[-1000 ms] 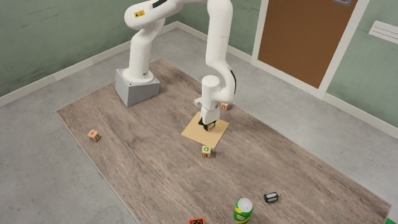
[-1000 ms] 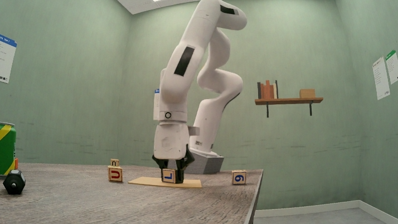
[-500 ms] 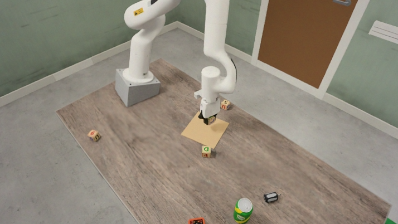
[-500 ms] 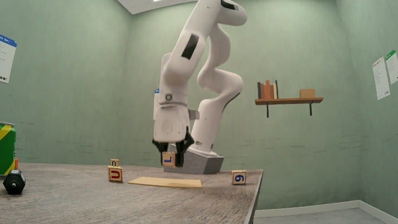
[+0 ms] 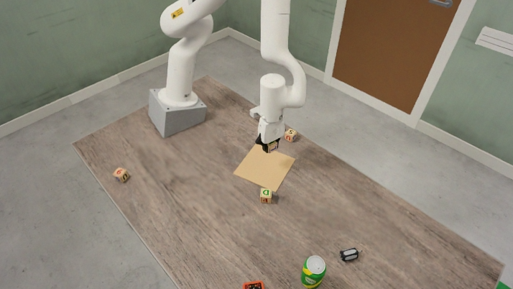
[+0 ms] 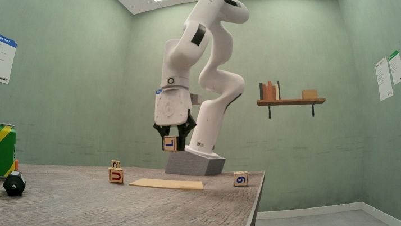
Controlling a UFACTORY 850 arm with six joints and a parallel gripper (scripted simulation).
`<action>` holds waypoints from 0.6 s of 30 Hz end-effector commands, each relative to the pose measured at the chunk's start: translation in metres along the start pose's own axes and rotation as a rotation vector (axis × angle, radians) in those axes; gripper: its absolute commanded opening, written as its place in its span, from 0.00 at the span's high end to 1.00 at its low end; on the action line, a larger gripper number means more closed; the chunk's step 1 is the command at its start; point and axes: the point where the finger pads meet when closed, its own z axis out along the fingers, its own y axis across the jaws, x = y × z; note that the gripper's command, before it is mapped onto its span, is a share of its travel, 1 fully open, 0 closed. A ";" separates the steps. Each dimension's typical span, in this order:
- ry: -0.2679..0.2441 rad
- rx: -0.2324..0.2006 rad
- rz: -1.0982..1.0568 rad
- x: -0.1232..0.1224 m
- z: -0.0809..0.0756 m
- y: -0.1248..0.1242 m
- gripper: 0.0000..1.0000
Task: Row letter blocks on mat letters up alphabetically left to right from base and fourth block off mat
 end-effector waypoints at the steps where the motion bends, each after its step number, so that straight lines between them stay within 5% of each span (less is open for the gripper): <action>1: -0.002 0.000 0.000 -0.001 -0.001 0.000 0.59; 9: -0.002 0.000 -0.041 -0.001 -0.001 0.000 0.59; 18: -0.002 0.000 -0.323 -0.001 -0.002 -0.003 0.59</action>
